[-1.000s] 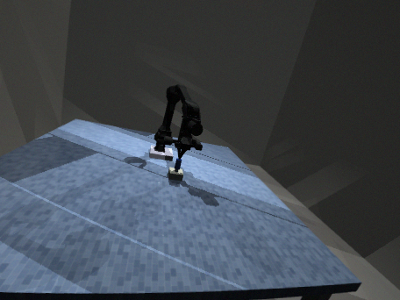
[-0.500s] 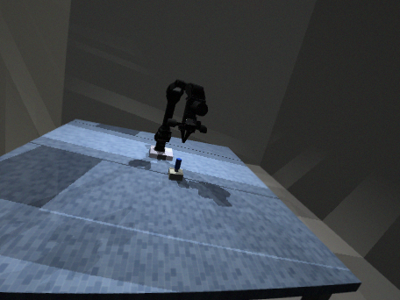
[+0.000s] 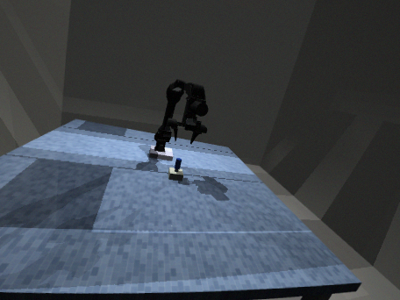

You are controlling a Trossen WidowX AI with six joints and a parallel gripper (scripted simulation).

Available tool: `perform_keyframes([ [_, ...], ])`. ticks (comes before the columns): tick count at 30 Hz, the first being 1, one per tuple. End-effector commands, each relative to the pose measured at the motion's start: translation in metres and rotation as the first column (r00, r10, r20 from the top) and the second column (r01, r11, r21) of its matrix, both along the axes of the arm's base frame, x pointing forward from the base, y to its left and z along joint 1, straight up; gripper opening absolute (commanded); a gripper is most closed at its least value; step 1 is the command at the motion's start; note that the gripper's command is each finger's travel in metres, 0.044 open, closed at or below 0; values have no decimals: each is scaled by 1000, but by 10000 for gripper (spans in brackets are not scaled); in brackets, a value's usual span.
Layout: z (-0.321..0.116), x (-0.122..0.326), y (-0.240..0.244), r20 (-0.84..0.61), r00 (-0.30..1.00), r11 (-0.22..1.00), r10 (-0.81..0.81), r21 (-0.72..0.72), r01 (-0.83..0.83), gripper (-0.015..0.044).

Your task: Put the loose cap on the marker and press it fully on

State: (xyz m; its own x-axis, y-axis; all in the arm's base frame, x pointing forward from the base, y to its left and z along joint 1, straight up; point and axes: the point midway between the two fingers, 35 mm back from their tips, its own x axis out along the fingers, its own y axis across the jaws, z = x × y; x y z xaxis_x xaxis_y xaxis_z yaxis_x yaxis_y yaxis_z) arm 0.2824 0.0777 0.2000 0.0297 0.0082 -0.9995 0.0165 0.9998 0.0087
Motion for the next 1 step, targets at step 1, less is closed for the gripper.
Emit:
perform_keyframes([
  [1,0,0,0,-1,1000,1000,0,-1,0,440],
])
